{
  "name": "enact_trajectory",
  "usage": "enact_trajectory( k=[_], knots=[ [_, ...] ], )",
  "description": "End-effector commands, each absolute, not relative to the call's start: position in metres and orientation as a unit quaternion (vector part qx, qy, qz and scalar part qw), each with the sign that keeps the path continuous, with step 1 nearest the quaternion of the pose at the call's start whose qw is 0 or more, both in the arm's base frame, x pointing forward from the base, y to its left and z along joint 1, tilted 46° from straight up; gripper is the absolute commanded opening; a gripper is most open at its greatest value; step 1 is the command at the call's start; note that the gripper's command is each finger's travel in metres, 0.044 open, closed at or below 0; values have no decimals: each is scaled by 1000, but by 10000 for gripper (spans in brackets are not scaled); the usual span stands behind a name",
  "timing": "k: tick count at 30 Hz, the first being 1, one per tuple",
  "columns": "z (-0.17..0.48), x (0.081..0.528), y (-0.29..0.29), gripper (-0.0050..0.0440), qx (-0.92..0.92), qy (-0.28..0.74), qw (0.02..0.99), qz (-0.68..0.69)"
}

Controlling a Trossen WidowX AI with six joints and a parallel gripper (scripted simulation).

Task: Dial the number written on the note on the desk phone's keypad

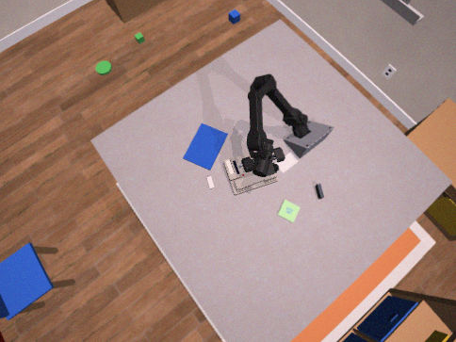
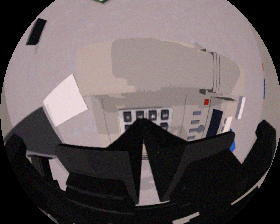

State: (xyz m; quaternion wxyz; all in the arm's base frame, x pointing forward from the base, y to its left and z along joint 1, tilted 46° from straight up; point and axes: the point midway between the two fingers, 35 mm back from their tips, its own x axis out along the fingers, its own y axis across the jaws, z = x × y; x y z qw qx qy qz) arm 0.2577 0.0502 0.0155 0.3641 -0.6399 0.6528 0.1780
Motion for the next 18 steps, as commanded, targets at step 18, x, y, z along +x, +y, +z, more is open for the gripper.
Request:
enact_trajectory(
  k=[18],
  knots=[
    [4,258,37,-50,-641,653,362,178]
  ],
)
